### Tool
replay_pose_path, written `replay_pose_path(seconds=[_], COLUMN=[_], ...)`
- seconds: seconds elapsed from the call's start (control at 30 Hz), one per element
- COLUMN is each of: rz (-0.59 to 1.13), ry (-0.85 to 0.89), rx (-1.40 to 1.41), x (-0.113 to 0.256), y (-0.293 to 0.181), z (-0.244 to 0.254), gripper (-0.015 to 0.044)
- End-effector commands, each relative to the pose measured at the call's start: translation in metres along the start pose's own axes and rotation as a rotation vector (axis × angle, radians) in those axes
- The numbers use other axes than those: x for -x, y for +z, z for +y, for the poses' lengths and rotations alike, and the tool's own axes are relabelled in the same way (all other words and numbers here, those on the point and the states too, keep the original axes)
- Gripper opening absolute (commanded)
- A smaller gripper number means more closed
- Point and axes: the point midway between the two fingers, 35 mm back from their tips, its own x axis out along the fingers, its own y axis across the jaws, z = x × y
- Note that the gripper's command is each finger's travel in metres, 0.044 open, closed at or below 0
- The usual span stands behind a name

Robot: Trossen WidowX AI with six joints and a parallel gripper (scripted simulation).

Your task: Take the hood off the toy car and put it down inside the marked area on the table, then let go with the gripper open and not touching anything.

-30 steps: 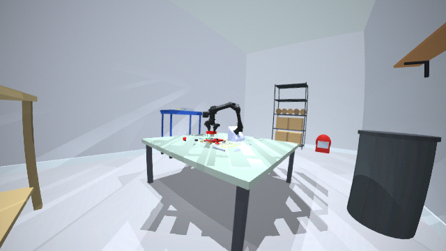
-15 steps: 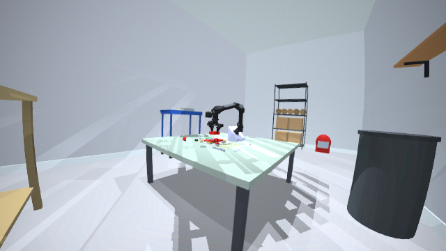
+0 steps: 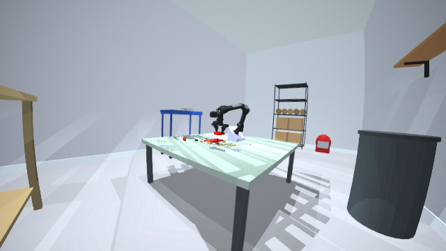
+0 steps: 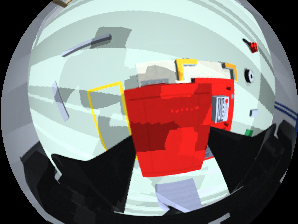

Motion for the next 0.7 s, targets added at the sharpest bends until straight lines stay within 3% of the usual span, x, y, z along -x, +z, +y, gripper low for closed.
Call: replay_pose_path(seconds=[0.0, 0.67], rz=[-0.004, -0.002], ry=[0.003, 0.019], rx=[-0.002, 0.009], x=[0.002, 0.003], y=[-0.003, -0.028], z=[0.020, 0.097], gripper=[0.0000, 0.0000])
